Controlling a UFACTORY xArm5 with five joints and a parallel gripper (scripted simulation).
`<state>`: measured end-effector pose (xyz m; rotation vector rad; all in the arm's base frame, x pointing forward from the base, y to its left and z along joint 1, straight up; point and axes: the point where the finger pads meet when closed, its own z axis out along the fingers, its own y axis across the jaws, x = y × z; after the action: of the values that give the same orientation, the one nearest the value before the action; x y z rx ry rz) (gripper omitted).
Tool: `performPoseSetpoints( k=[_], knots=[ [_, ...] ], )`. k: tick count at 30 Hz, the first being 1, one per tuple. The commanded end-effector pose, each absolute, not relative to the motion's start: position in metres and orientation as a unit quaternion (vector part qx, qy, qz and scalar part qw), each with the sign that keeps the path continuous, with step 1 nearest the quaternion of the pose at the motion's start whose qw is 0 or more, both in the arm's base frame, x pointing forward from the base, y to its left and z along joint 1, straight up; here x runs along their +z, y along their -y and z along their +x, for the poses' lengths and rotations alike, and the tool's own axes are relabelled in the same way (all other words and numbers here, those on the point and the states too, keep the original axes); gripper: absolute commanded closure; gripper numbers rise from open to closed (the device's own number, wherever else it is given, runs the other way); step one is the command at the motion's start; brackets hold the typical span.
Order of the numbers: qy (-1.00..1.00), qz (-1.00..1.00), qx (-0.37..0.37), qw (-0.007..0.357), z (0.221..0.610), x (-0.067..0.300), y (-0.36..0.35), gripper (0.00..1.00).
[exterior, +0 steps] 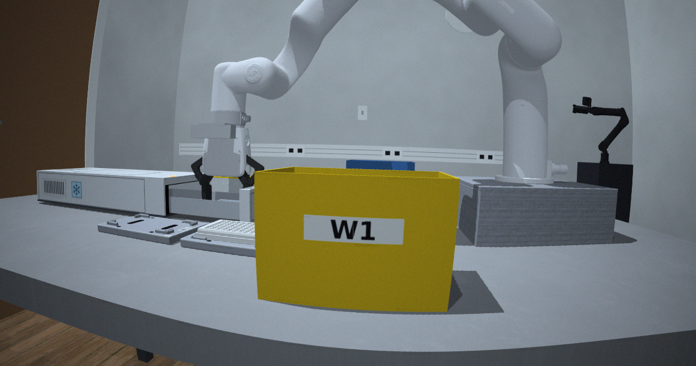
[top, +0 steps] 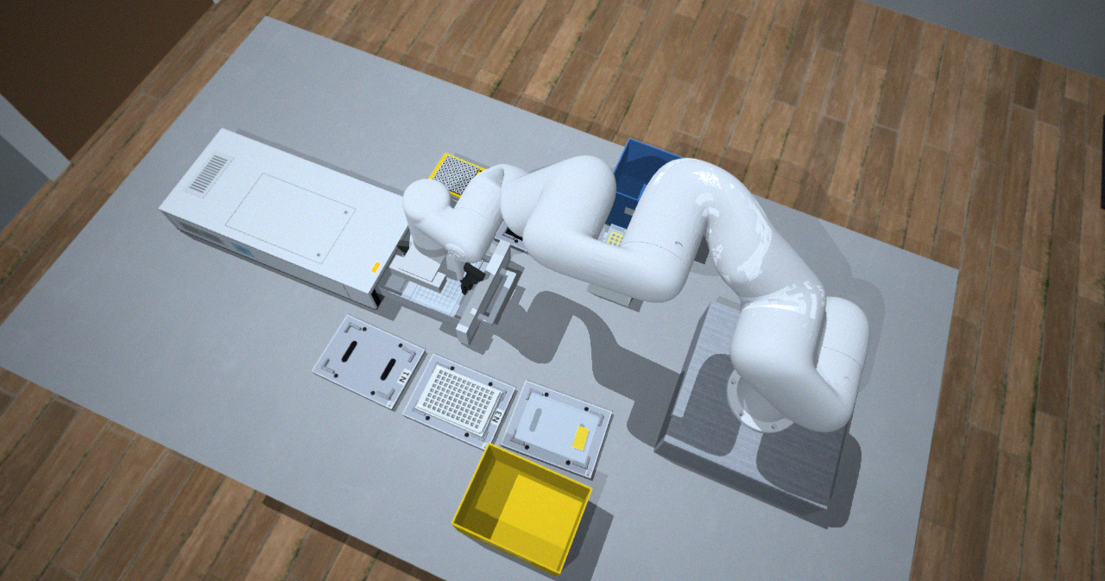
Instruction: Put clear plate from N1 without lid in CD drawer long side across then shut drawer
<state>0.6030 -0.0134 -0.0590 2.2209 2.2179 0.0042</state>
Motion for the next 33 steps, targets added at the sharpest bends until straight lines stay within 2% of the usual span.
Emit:
performPoseSetpoints(
  k=[1, 19, 33],
  knots=[
    [-0.707, 0.708, 0.004, 0.003, 0.605, -0.057, 0.013, 0.00],
    [-0.707, 0.708, 0.004, 0.003, 0.605, -0.057, 0.013, 0.00],
    [-0.707, 0.708, 0.004, 0.003, 0.605, -0.037, 0.013, 0.00]
  ],
)
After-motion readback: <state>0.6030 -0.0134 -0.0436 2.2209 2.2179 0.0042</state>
